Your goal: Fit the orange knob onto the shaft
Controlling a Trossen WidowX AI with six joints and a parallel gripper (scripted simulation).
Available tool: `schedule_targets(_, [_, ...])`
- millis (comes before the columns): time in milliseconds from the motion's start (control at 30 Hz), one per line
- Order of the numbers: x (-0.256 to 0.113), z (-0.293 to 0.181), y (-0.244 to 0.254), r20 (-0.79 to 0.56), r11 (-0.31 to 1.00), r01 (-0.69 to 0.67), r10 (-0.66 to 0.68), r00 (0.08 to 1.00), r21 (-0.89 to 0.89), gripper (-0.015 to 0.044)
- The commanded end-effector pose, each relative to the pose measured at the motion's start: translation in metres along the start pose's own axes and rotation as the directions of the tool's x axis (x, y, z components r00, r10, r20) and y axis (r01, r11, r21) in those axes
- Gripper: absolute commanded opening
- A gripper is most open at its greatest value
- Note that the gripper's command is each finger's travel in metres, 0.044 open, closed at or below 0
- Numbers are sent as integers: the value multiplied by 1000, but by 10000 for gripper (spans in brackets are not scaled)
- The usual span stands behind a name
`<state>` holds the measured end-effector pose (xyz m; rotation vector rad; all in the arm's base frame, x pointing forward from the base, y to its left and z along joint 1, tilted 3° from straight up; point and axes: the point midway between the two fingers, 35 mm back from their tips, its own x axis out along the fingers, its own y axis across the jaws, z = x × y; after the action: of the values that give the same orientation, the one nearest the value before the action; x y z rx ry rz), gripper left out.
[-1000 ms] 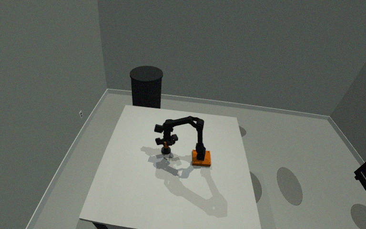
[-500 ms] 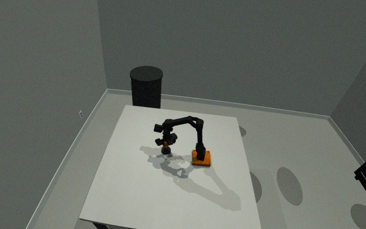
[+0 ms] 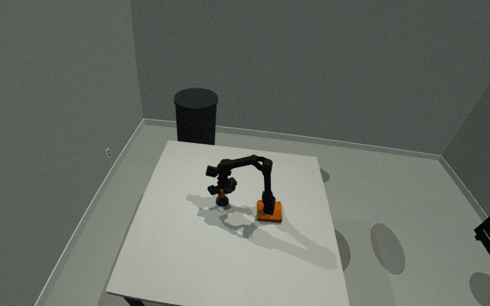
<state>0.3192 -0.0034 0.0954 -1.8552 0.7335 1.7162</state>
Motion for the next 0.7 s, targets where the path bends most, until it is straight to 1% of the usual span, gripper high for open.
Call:
schedule_targets(0, [2,1,1,1,1000,0,0,1000,-4,0])
schedule_targets(367, [-1,5,5,1,1000,-1,1,1000,-4,0])
schedule_targets(667, [4,5,4,1,1000,-1,1,1000,-4,0])
